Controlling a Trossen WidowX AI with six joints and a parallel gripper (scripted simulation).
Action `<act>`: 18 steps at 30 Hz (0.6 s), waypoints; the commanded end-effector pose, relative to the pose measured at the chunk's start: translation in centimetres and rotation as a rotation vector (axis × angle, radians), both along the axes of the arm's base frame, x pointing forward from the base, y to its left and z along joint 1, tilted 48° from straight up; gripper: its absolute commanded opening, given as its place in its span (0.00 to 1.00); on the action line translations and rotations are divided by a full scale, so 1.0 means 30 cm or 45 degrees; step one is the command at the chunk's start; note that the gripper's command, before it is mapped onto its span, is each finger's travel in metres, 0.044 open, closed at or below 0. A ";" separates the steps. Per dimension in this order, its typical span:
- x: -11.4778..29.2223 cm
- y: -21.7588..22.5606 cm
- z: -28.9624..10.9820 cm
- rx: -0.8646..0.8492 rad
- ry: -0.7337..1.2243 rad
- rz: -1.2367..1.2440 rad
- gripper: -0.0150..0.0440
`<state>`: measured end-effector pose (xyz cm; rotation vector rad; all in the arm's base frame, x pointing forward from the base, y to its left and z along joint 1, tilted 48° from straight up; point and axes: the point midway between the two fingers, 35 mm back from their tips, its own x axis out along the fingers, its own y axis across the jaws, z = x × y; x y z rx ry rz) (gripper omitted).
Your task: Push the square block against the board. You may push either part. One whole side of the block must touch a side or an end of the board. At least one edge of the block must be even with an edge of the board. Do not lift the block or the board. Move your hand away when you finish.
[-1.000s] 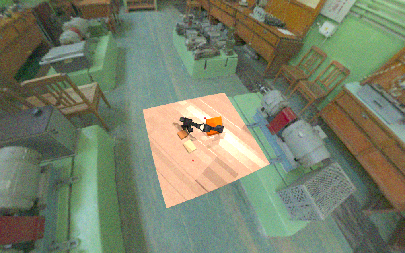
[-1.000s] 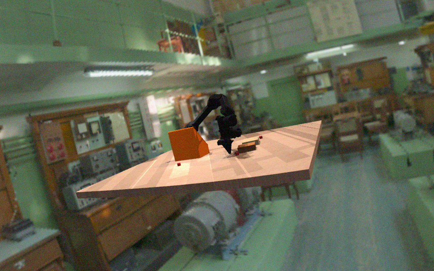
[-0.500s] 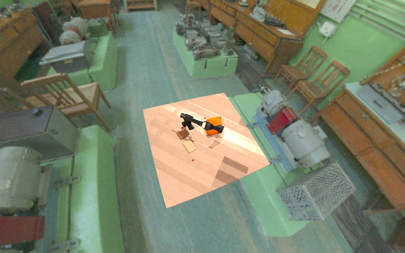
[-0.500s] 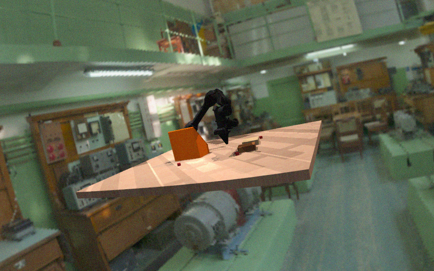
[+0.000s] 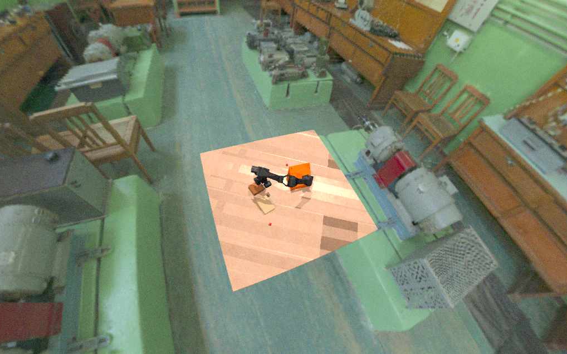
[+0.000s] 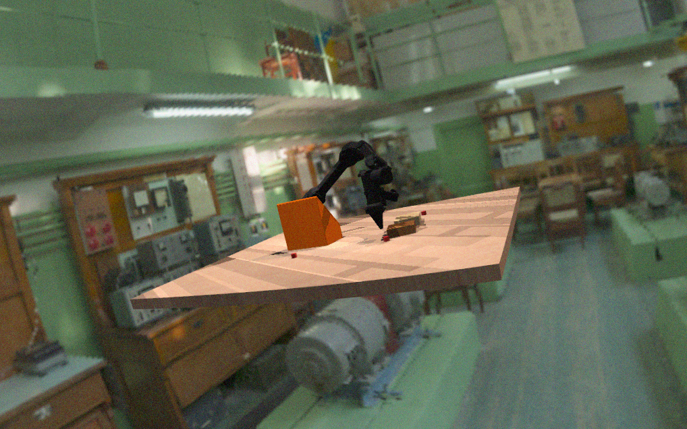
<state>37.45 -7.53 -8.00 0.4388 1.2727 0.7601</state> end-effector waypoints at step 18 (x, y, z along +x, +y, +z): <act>0.052 0.073 -0.038 0.019 0.026 0.009 0.25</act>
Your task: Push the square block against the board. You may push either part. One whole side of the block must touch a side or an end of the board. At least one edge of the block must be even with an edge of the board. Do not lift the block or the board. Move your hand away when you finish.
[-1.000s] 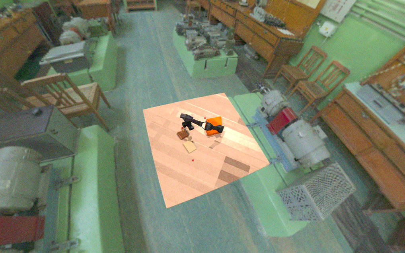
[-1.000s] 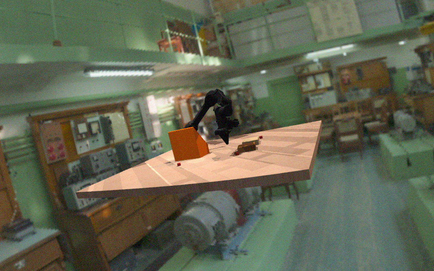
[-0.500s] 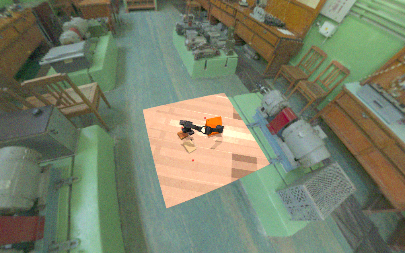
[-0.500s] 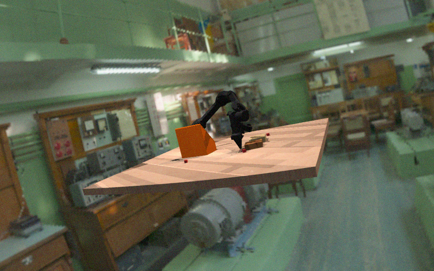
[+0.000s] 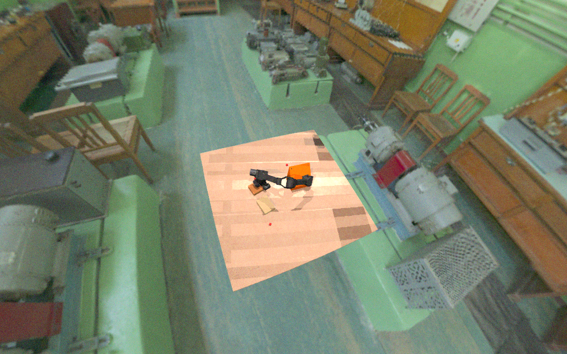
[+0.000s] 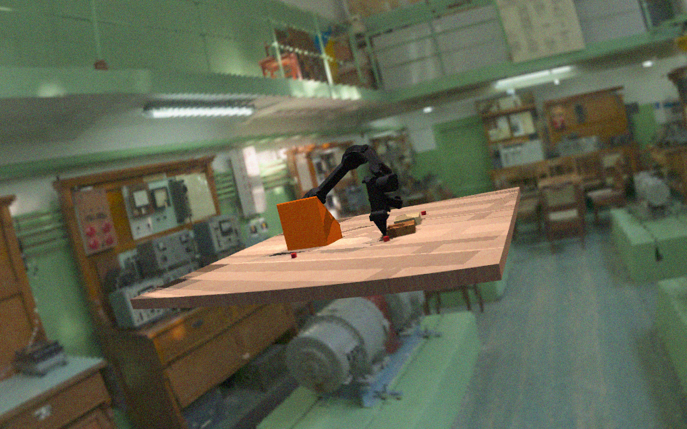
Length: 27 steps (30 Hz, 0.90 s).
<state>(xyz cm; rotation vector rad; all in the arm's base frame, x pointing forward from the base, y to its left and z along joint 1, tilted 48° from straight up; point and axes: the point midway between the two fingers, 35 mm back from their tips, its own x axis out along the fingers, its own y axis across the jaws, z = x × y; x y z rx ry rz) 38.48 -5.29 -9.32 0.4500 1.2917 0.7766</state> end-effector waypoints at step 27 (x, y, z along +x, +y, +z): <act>0.009 -0.006 0.001 0.003 0.000 -0.008 0.25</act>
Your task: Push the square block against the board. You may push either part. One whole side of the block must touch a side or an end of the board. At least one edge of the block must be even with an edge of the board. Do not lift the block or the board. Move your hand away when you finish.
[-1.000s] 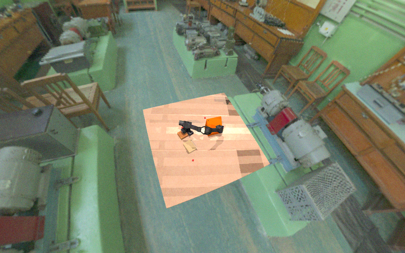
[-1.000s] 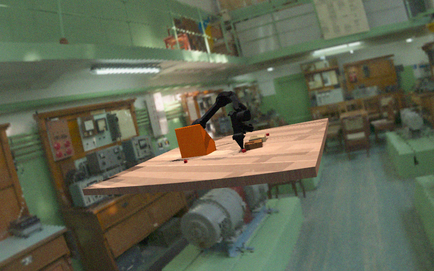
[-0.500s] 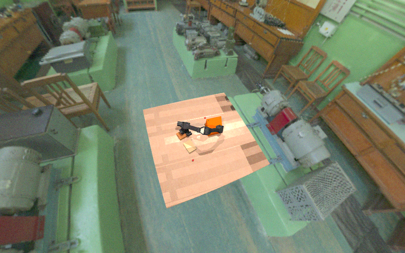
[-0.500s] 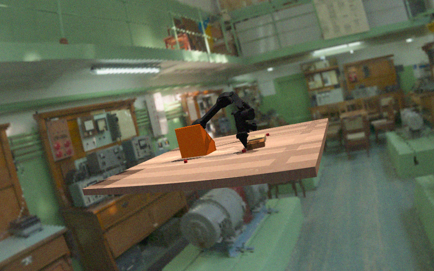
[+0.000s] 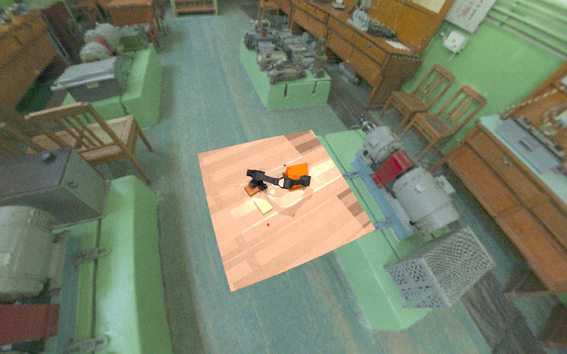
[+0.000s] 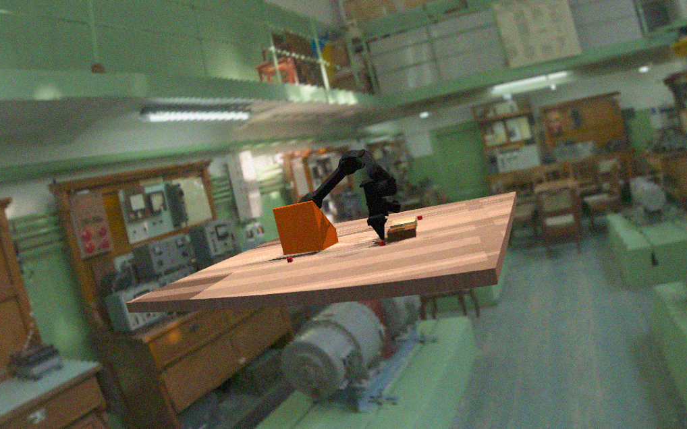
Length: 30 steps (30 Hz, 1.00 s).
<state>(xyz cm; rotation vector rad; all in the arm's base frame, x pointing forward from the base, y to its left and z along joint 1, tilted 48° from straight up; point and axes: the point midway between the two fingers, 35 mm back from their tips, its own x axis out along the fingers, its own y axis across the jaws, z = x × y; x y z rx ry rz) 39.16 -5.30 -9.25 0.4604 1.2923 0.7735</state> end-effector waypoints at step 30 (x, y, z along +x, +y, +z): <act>-0.110 -0.150 0.094 -0.006 -0.011 -0.017 0.25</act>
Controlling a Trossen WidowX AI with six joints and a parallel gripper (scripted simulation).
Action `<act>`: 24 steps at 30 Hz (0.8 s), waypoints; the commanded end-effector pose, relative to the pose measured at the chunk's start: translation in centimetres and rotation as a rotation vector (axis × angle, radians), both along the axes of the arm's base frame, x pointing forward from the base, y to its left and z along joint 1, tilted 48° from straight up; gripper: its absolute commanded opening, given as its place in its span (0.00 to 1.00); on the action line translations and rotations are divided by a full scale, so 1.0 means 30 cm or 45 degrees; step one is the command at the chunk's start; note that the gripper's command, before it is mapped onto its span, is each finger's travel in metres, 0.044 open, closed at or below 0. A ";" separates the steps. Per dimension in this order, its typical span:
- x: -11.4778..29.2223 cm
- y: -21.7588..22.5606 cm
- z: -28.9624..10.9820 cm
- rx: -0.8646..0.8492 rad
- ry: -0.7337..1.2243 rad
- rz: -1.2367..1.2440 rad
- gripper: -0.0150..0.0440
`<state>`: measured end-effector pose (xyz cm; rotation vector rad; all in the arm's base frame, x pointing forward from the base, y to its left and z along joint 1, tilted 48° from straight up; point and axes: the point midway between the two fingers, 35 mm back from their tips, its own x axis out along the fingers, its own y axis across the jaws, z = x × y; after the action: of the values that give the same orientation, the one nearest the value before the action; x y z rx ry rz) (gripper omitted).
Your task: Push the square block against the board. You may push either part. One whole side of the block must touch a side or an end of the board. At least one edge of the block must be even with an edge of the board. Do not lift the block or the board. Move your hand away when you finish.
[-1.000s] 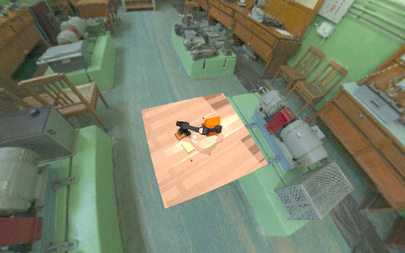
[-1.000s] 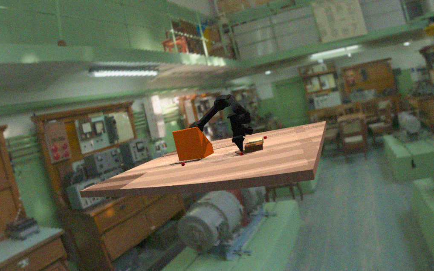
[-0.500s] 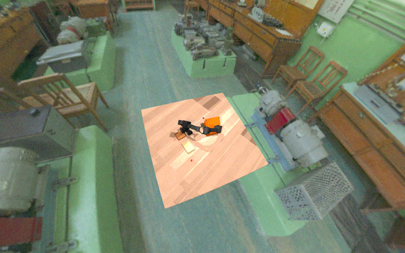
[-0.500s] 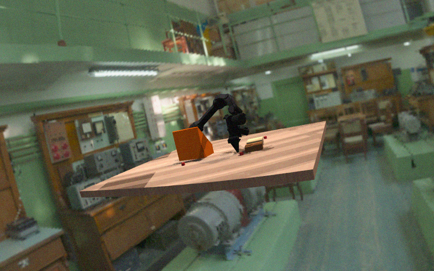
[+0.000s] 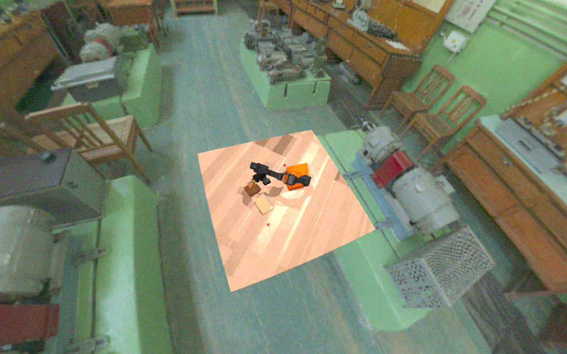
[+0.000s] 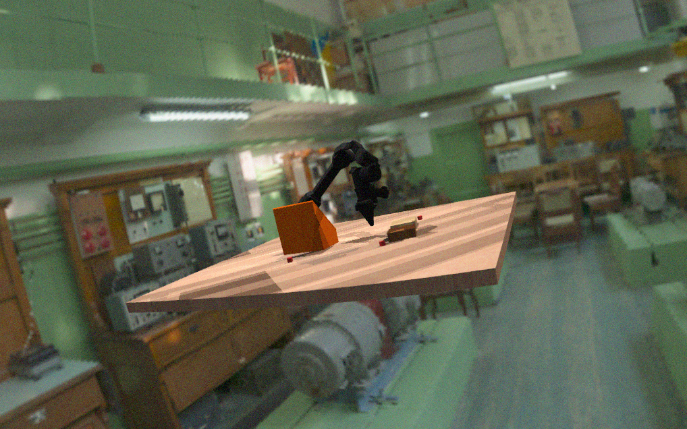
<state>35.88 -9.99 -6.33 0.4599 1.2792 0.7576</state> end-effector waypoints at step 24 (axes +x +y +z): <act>0.133 0.253 0.305 -0.105 -0.534 0.522 0.25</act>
<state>39.46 -3.36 1.46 0.0283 1.0580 1.0355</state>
